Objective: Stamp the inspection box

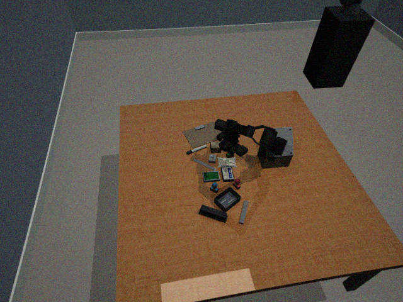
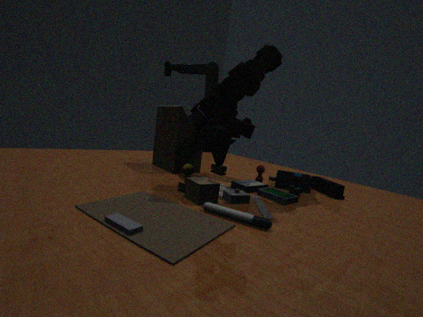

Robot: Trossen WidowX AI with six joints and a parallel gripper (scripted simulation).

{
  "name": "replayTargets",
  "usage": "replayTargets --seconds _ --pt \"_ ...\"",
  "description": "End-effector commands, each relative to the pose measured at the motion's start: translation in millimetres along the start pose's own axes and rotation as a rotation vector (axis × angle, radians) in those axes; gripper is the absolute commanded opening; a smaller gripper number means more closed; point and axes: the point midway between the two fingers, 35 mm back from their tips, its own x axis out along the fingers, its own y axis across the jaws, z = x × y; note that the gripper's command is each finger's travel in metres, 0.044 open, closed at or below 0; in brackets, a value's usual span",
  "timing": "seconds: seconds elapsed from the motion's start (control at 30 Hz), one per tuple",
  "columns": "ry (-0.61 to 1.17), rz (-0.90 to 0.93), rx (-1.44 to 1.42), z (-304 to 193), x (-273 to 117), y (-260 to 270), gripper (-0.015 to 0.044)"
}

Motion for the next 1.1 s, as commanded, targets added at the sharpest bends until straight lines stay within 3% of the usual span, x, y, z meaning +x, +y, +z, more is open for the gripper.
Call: replayTargets --seconds 0.0,0.5,1.07 --pt "-0.001 -0.009 -0.008 1.6 -7.9 -1.0 0.0000" --pt "-0.002 -0.007 -0.009 2.9 -28.6 -1.2 0.0000" --pt "-0.003 -0.011 -0.013 44.0 -35.2 -52.7 0.0000"
